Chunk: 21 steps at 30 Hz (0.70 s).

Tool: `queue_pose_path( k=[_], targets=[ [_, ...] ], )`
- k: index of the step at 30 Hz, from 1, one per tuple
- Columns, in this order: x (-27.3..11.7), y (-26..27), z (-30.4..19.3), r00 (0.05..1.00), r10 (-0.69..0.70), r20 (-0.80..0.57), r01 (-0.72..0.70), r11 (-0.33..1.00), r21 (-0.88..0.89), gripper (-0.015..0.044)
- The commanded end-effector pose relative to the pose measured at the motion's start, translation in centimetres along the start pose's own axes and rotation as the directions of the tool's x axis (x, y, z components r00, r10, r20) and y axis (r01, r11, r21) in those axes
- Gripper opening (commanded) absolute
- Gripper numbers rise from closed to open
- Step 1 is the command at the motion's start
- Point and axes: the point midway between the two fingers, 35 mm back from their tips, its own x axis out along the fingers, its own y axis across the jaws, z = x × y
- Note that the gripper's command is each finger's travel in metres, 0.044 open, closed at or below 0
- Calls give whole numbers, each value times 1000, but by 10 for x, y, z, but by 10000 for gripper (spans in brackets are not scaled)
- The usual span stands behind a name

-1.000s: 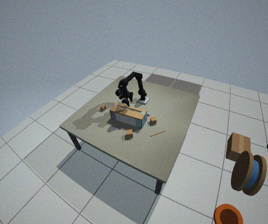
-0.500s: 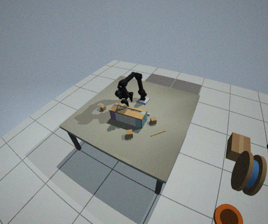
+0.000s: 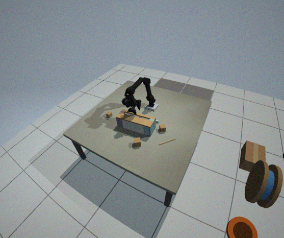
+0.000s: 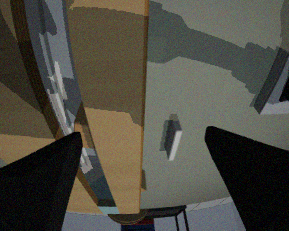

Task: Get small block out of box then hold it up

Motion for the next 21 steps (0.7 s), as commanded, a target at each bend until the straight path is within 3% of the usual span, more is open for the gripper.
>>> queue_pose_path(
  k=[1,21],
  targets=[
    [7,0,4,1000,-3,5,3,1000,5,400],
    [38,-3,15,1000,-4,5,4,1000,5,400]
  ],
)
